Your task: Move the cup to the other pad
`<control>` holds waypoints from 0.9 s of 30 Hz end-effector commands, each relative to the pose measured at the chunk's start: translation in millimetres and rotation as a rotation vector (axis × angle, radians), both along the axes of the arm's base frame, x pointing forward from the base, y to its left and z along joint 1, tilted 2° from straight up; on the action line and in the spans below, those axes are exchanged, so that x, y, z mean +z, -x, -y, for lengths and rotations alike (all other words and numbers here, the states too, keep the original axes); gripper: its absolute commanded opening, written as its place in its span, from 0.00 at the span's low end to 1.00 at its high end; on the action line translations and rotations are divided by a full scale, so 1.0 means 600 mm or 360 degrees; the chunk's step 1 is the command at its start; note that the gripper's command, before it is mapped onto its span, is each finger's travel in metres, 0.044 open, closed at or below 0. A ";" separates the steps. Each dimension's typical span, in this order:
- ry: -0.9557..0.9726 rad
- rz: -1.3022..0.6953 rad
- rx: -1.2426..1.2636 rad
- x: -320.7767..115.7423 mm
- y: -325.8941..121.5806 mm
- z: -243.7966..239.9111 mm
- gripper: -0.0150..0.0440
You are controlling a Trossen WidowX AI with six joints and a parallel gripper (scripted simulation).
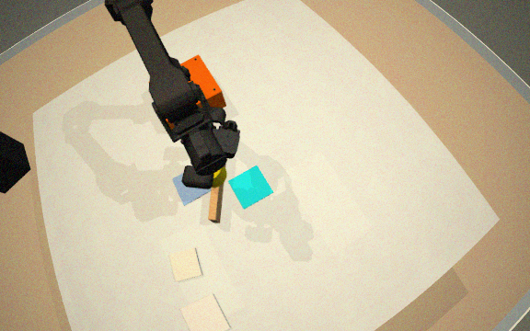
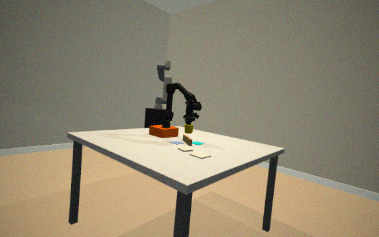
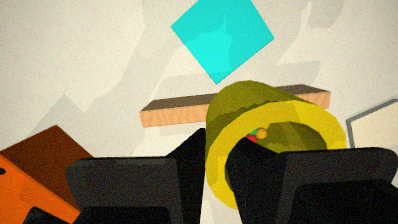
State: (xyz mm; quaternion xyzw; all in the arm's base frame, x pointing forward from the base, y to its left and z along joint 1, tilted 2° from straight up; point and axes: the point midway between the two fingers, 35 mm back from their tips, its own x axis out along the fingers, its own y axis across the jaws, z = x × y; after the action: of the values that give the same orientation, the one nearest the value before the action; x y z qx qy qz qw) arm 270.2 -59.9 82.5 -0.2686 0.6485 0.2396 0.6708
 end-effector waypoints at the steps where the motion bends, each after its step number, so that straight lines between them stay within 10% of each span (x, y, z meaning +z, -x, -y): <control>1: 0.0002 -0.0009 -0.0006 -0.001 -0.013 -0.012 0.25; 27: -0.0005 -0.0003 -0.0006 0.002 -0.085 -0.092 0.25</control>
State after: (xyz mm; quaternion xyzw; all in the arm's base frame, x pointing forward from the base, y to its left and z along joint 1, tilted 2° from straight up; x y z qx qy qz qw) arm 315.1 -11.0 85.3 -0.2671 0.6465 0.2410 0.6727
